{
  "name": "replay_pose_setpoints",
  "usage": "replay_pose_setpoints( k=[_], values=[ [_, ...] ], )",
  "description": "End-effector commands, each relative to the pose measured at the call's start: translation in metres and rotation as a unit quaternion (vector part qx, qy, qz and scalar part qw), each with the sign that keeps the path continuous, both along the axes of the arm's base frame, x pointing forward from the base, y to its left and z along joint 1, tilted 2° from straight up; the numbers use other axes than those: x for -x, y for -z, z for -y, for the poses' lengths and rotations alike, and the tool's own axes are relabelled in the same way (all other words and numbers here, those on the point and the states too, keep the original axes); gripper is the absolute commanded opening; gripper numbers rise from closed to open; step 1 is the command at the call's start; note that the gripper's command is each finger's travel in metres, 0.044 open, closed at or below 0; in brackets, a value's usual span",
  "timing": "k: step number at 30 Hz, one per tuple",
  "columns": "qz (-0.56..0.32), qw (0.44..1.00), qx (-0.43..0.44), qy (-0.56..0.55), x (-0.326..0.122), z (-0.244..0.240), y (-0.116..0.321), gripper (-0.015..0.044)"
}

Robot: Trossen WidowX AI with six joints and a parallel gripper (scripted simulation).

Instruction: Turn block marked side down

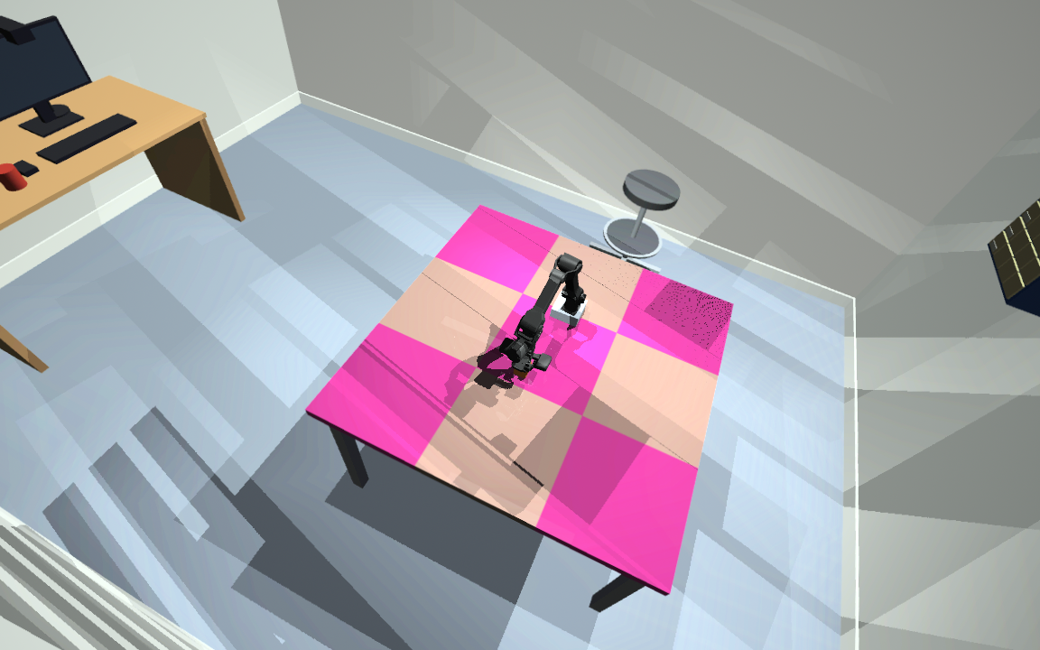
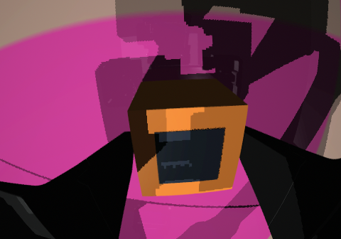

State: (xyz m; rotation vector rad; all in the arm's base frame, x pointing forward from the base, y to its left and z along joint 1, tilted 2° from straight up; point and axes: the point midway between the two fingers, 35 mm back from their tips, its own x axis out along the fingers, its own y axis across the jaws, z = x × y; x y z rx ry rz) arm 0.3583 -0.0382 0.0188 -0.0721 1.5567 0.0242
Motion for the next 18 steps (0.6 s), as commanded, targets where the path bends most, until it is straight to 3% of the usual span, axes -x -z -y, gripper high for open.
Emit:
replay_pose_setpoints(
  k=[1,18],
  values=[
    [-0.002,1.0,0.002,0.0,0.0002,0.0008,0.0018,0.0217],
    [-0.002,1.0,0.002,0.0,0.0002,0.0008,0.0018,0.0103]
  ],
)
